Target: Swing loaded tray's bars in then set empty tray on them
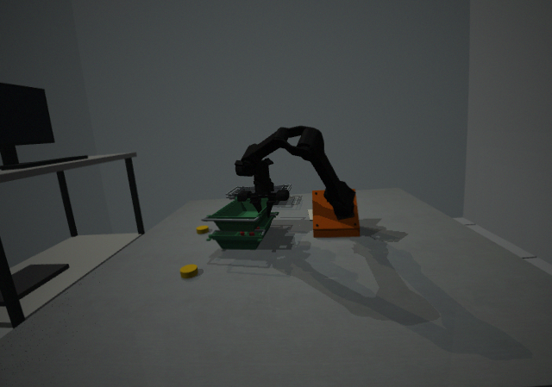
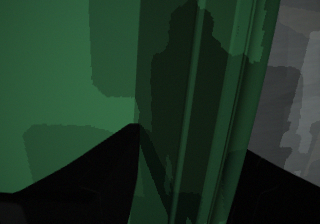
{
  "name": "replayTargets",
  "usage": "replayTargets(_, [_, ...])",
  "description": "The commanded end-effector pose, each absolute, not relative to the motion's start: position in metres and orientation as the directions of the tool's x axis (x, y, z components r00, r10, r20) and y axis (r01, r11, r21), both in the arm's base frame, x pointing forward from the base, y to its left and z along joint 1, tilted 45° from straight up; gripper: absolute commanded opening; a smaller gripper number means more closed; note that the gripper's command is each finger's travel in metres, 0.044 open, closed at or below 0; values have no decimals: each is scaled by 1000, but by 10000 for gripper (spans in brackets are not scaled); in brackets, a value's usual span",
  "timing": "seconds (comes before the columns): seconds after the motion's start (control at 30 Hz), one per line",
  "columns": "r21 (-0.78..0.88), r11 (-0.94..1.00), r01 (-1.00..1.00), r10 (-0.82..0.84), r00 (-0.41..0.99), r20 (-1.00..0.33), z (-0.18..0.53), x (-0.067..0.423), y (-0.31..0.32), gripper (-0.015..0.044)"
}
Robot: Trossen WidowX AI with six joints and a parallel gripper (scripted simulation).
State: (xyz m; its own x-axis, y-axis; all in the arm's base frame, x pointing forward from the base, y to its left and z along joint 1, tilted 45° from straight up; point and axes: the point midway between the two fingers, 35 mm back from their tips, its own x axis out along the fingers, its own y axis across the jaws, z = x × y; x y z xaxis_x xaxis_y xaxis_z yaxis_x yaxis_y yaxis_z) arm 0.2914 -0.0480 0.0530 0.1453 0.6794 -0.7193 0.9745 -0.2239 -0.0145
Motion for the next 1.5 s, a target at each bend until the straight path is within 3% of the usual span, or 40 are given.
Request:
replayTargets(0.0, [-16,-219,976,686,142,-714,53,290,-45,161])
replayTargets(0.63, [-16,-219,976,686,142,-714,53,290,-45,440])
replayTargets(0.93, [-19,-222,975,681,141,-718,56,291,-50,440])
replayTargets(1.47, [-40,-262,964,680,156,-717,119,279,-113,440])
